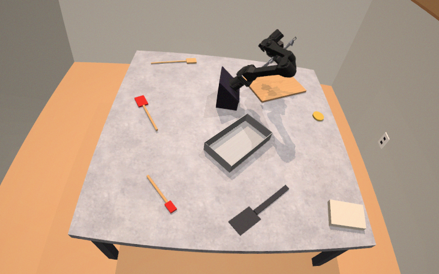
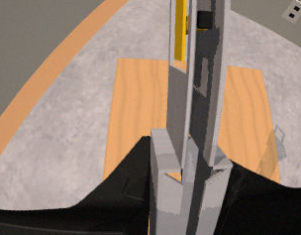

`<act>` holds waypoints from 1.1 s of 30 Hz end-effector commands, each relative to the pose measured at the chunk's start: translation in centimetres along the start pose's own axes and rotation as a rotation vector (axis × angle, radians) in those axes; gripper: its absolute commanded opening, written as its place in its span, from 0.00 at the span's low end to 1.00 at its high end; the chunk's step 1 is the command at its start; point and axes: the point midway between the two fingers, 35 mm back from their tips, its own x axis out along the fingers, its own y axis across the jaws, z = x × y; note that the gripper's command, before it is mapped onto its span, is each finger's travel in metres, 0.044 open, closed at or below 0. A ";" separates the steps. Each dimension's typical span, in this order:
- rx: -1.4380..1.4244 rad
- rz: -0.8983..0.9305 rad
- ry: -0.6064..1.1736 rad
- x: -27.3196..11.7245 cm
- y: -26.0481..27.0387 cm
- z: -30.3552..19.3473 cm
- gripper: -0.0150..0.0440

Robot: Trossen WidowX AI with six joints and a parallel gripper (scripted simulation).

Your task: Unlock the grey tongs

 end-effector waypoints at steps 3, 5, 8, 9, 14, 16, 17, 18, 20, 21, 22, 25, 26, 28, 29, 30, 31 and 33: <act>0.009 0.035 0.056 0.5 0.7 1.0 0.00; 0.008 0.043 0.080 0.6 0.9 1.1 0.00; 0.008 0.054 0.118 0.8 1.1 1.2 0.00; 0.006 0.058 0.131 0.9 1.1 1.3 0.00; 0.008 0.070 0.201 1.1 1.3 1.4 0.00; 0.010 0.073 0.231 1.2 1.3 1.4 0.00; 0.011 0.074 0.246 1.2 1.3 1.4 0.00; 0.012 0.075 0.262 1.2 1.2 1.4 0.00; 0.014 0.076 0.293 1.2 1.2 1.4 0.00; 0.016 0.075 0.309 1.2 1.1 1.4 0.00; 0.017 0.075 0.325 1.2 1.1 1.4 0.00; 0.022 0.071 0.375 1.2 0.9 1.4 0.00; 0.024 0.070 0.392 1.2 0.8 1.4 0.00; 0.028 0.065 0.426 1.1 0.6 1.3 0.00; 0.030 0.062 0.443 1.1 0.5 1.3 0.00; 0.032 0.058 0.460 1.0 0.4 1.3 0.00; 0.034 0.055 0.478 1.0 0.3 1.3 0.00; 0.039 0.046 0.513 0.8 0.0 1.3 0.00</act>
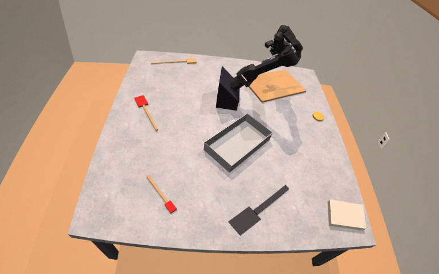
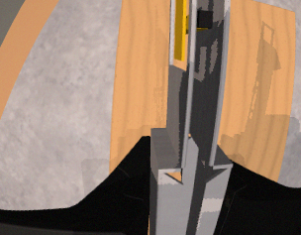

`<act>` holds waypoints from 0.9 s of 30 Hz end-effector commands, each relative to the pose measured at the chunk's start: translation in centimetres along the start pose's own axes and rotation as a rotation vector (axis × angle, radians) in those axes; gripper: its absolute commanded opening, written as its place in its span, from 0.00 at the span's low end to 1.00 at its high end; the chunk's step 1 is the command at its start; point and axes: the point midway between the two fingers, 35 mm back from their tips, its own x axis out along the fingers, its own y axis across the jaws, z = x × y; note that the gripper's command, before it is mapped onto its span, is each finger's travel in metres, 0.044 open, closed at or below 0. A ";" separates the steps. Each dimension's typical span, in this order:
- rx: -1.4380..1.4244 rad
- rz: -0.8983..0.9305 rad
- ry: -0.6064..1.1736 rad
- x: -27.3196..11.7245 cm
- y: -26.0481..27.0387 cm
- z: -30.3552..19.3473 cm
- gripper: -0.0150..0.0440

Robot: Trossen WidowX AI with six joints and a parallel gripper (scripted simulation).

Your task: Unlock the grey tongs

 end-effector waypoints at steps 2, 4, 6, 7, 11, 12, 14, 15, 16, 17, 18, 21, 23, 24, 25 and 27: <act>0.028 -0.010 0.078 -0.5 -0.5 0.1 0.00; 0.036 -0.020 0.113 -0.7 -0.9 0.0 0.00; 0.045 -0.032 0.149 -0.9 -1.2 -0.1 0.00; 0.050 -0.038 0.167 -1.0 -1.4 -0.1 0.00; 0.070 -0.067 0.239 -1.5 -2.2 -0.4 0.00; 0.076 -0.076 0.257 -1.6 -2.4 -0.4 0.00; 0.083 -0.087 0.281 -1.8 -2.7 -0.5 0.00; 0.084 -0.089 0.284 -1.8 -2.7 -0.5 0.00; 0.084 -0.089 0.284 -1.8 -2.7 -0.5 0.00; 0.084 -0.089 0.284 -1.8 -2.7 -0.5 0.00; 0.084 -0.089 0.284 -1.8 -2.7 -0.5 0.00; 0.084 -0.089 0.284 -1.8 -2.7 -0.5 0.00; 0.084 -0.089 0.284 -1.8 -2.7 -0.5 0.00; 0.084 -0.089 0.284 -1.8 -2.7 -0.5 0.00; 0.084 -0.088 0.284 -1.7 -2.7 -0.6 0.00; 0.084 -0.088 0.285 -1.4 -2.6 -0.6 0.00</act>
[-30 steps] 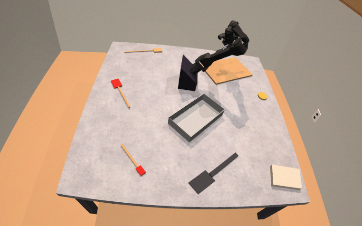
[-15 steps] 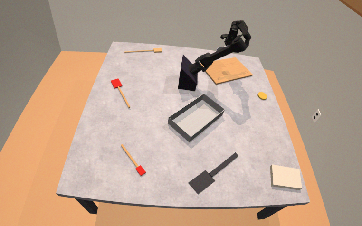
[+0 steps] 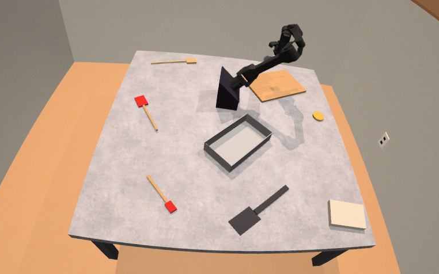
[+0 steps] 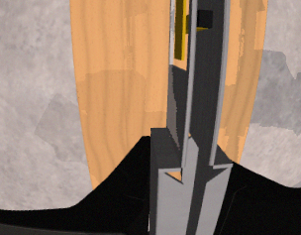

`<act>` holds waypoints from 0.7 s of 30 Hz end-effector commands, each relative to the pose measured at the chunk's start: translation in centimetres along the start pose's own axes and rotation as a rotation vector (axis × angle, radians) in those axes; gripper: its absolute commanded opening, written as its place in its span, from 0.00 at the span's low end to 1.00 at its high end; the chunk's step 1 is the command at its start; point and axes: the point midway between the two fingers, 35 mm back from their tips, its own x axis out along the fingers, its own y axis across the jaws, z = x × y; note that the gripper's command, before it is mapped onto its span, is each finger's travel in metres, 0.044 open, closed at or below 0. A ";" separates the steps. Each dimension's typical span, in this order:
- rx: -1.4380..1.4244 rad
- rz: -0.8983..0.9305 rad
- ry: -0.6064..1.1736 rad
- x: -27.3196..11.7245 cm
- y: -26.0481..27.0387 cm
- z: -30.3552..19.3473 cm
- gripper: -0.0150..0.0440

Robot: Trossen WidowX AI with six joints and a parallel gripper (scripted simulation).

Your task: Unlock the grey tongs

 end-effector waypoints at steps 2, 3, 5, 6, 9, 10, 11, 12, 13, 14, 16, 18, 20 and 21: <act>0.003 0.007 0.001 0.4 0.2 0.1 0.00; 0.003 0.007 0.001 0.6 0.2 0.1 0.00; 0.003 0.007 0.002 0.9 0.3 0.1 0.00; 0.003 0.007 0.002 1.1 0.3 0.2 0.00; 0.004 0.008 0.003 1.6 0.4 0.2 0.00; 0.004 0.008 0.003 1.7 0.4 0.2 0.00; 0.004 0.008 0.003 1.9 0.5 0.2 0.00; 0.004 0.008 0.004 2.1 0.5 0.2 0.00; 0.004 0.008 0.004 2.2 0.5 0.2 0.00; 0.004 0.008 0.004 2.4 0.5 0.2 0.00; 0.004 0.008 0.005 2.7 0.6 0.2 0.00; 0.004 0.009 0.005 3.0 0.6 0.3 0.00; 0.005 0.009 0.005 3.4 0.6 0.3 0.00; 0.005 0.009 0.005 3.5 0.6 0.3 0.00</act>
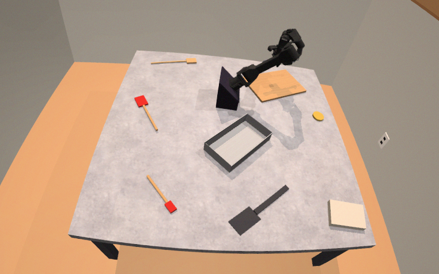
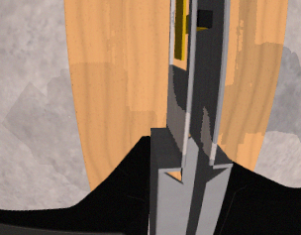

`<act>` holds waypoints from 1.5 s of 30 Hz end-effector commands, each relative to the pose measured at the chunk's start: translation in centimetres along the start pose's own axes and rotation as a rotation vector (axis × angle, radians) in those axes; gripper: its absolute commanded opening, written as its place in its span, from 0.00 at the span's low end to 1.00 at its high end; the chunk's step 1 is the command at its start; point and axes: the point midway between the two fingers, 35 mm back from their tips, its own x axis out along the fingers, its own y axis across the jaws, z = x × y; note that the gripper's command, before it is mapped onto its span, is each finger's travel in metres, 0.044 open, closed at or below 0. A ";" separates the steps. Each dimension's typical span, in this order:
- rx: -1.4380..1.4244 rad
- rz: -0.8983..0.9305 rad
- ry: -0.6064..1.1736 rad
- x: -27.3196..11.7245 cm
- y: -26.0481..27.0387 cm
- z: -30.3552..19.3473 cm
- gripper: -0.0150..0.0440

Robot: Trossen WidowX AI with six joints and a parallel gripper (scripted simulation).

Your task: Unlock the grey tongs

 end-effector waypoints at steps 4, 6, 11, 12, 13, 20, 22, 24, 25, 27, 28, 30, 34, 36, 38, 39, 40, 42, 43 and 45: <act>-0.005 0.005 0.002 1.1 0.2 0.0 0.00; -0.005 0.005 0.002 1.4 0.2 0.0 0.00; -0.005 0.005 0.001 2.2 0.2 0.0 0.00; -0.005 0.005 0.001 2.4 0.2 0.0 0.00; -0.005 0.005 0.001 2.6 0.2 0.0 0.00; -0.005 0.005 0.000 3.7 0.2 0.0 0.00; -0.005 0.004 0.000 4.0 0.2 0.0 0.00; -0.005 0.004 -0.001 4.4 0.1 0.0 0.00; -0.005 0.004 -0.001 4.5 0.1 0.0 0.00; -0.005 0.004 -0.002 4.8 0.1 0.0 0.00; -0.005 0.004 -0.002 5.0 0.1 0.0 0.00; -0.005 0.003 -0.003 5.3 0.0 0.0 0.00; -0.005 0.003 -0.004 6.0 -0.1 0.0 0.00; -0.005 0.002 -0.005 6.3 -0.1 0.0 0.00; -0.005 0.002 -0.006 6.6 -0.2 -0.1 0.00; -0.006 0.002 -0.007 6.8 -0.2 -0.1 0.00; -0.006 0.001 -0.007 6.9 -0.2 -0.1 0.00; -0.006 0.001 -0.008 7.2 -0.3 -0.1 0.00; -0.006 0.000 -0.009 7.4 -0.3 -0.1 0.00; -0.006 0.000 -0.010 7.7 -0.4 -0.1 0.00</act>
